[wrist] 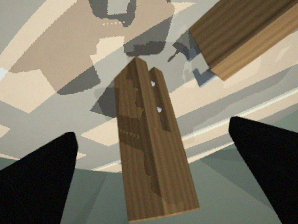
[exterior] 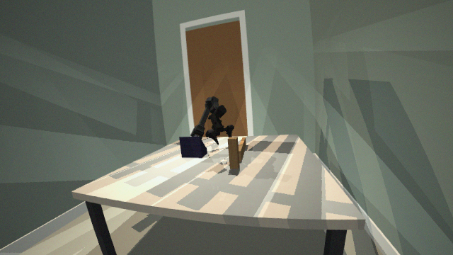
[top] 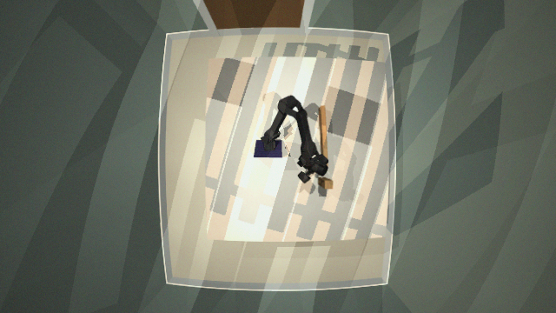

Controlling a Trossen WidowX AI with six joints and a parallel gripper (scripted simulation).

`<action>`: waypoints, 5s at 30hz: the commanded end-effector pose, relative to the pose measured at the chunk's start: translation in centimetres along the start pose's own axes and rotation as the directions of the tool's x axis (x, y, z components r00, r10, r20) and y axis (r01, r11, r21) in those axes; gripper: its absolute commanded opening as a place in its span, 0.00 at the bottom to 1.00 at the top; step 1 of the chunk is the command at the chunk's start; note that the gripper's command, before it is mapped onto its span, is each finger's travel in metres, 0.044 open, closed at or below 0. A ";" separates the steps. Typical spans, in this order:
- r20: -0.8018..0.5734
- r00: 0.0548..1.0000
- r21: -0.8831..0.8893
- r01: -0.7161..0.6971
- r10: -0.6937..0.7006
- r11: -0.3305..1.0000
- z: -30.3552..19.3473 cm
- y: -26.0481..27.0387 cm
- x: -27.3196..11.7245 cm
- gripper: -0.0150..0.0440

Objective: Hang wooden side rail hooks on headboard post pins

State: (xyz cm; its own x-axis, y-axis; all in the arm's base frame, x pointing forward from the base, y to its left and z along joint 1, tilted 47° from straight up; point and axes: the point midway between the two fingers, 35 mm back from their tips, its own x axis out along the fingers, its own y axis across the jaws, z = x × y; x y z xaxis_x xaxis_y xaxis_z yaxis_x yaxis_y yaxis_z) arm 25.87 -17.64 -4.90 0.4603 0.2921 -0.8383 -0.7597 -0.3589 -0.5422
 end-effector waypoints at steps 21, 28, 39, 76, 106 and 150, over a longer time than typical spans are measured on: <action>-0.147 0.985 0.945 0.112 0.091 0.307 0.6 -1.0 0.8 1.00; -0.197 0.975 0.976 0.205 0.106 -0.071 0.7 -1.4 0.8 1.00; -0.280 0.953 0.726 0.289 0.115 -0.624 0.8 -2.0 0.7 1.00; -0.407 0.908 -0.067 0.079 0.100 -0.995 1.0 -3.3 0.2 1.00; 0.165 0.975 0.974 -0.137 0.151 -0.182 0.7 -8.2 1.8 1.00; 0.558 0.829 0.510 -0.385 0.045 0.769 4.5 -13.6 2.9 1.00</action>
State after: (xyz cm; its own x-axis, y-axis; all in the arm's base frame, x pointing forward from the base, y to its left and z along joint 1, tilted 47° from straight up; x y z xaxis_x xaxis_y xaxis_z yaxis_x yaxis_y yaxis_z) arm 35.61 -8.41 0.57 0.0940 0.7144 -0.6934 -0.9955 0.0605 -0.0726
